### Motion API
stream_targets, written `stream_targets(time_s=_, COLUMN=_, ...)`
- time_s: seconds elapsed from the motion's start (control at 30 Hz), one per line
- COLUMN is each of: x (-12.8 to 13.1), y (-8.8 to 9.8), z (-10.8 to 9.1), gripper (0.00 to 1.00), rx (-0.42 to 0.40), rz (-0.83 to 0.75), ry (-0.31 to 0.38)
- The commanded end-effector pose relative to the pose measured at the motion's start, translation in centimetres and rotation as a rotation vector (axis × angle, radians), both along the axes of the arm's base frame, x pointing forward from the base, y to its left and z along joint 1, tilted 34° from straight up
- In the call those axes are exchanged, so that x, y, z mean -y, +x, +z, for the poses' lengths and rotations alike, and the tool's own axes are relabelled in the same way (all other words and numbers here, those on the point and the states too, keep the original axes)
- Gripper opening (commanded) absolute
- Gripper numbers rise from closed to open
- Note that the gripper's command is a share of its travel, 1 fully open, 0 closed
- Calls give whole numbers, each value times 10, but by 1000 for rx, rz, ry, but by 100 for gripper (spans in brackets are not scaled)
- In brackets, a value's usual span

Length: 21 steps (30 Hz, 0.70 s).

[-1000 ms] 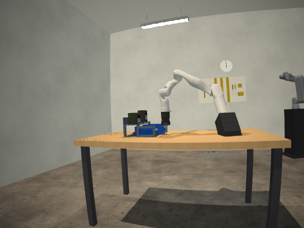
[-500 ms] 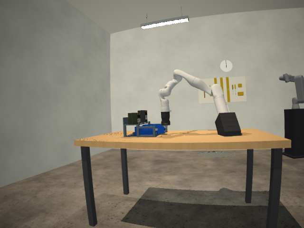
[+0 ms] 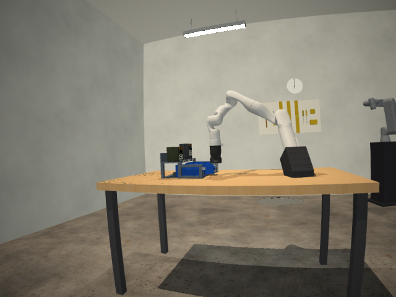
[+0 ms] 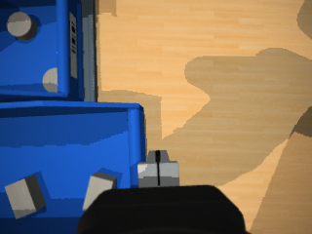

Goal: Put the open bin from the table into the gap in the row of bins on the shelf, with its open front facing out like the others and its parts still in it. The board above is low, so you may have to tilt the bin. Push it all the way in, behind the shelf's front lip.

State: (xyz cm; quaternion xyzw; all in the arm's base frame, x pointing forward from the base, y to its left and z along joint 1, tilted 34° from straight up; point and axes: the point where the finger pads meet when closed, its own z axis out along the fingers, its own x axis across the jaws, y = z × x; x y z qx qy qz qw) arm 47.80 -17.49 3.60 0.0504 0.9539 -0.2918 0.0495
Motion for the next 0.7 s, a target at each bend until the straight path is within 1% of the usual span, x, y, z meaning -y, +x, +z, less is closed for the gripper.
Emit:
stream_targets(time_s=0.0, x=0, y=-1, z=1, gripper=0, rx=-6, rz=0, ry=-3)
stream_targets(time_s=0.67, x=1, y=2, z=1, gripper=0, rx=-4, rz=0, ry=-3)
